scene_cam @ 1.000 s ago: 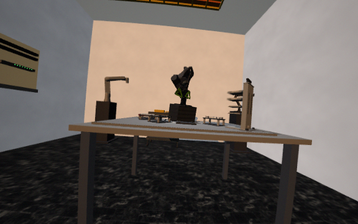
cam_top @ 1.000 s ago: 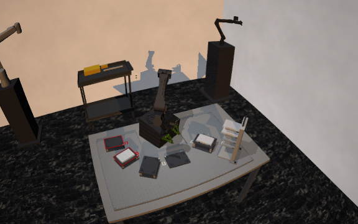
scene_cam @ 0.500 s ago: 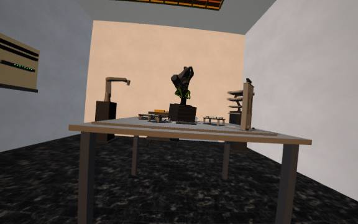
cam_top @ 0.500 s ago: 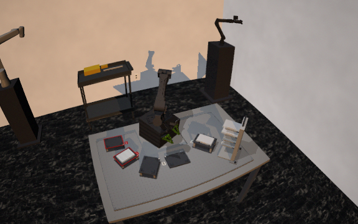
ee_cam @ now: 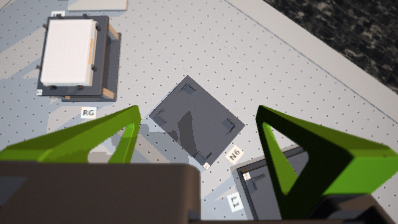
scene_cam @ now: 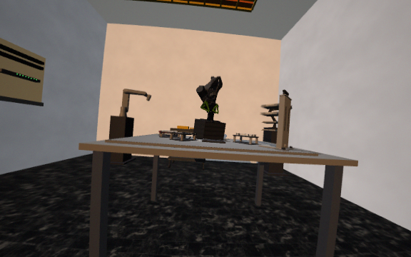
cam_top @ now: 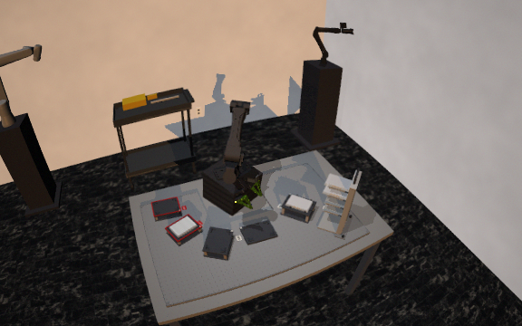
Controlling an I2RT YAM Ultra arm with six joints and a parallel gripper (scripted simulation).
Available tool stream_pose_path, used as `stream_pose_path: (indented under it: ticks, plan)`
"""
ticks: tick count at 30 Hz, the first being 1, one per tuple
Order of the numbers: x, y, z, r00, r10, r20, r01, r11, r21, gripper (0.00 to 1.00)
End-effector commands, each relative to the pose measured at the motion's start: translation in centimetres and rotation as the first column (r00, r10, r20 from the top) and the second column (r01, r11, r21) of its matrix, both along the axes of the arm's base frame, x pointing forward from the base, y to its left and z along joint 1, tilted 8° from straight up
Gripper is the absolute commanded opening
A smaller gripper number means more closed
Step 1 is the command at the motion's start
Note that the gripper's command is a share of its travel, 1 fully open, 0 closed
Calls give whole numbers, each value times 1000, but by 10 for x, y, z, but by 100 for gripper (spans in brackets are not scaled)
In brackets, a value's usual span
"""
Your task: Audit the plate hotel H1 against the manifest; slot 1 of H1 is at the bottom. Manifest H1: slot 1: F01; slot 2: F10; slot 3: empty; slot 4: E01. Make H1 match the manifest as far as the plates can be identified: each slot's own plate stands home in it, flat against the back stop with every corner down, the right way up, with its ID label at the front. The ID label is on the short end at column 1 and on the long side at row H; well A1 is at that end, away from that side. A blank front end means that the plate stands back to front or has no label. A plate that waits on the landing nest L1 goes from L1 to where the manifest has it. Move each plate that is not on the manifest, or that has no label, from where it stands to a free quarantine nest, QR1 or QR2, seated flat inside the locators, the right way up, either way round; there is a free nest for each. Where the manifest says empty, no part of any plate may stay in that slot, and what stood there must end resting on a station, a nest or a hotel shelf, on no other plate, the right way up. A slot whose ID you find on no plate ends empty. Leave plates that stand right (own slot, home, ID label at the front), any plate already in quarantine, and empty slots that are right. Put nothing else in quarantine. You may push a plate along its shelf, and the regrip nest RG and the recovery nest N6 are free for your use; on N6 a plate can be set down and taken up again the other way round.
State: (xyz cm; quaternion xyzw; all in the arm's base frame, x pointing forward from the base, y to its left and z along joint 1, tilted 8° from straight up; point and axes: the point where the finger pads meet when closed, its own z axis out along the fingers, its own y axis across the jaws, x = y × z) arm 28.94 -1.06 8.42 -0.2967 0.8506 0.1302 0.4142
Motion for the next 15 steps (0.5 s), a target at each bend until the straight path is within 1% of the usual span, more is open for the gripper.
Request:
stream_pose_path:
  ticks: [1,13,15]
  plan:
    - [4,0,6,1000,7,25,-7,1000,2,100]
    - [4,0,6,1000,7,25,-7,1000,2,100]
    - [3,0,11,1000,7,25,-7,1000,2,100]
